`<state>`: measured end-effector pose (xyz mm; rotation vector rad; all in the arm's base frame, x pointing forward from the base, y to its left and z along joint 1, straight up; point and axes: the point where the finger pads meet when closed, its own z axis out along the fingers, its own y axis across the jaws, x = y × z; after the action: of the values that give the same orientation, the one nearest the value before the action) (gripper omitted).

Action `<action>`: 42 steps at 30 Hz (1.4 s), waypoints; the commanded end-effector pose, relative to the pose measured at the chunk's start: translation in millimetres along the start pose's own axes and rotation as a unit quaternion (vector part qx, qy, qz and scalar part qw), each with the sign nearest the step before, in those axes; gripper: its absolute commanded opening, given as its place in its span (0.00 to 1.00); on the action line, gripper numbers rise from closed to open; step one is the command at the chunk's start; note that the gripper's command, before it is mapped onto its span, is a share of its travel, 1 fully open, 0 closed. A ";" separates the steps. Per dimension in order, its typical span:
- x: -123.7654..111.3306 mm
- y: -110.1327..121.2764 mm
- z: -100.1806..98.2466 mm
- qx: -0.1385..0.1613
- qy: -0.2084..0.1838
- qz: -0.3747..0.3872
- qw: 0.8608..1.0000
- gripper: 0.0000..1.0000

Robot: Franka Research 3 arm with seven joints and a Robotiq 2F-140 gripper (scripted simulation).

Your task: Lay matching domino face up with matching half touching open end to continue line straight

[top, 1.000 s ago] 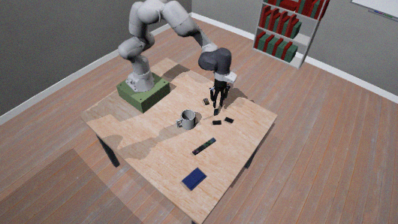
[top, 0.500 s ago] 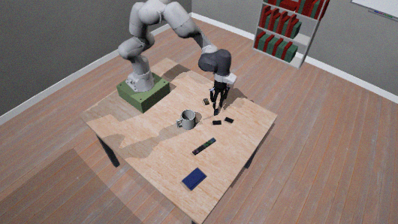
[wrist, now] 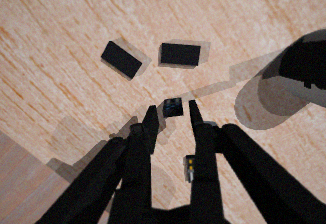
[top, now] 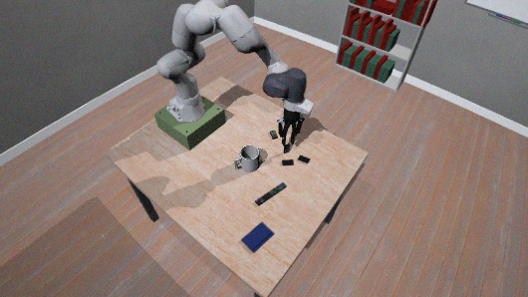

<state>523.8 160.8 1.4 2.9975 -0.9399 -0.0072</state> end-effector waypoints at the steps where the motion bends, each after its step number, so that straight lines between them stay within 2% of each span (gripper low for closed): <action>1: 1.1 -1.3 3.4 0.002 0.002 0.003 1.000 0.34; 42: 1.1 -1.3 10.2 0.002 0.002 0.003 1.000 0.34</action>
<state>524.1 161.1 -8.5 2.9972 -0.9454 -0.0033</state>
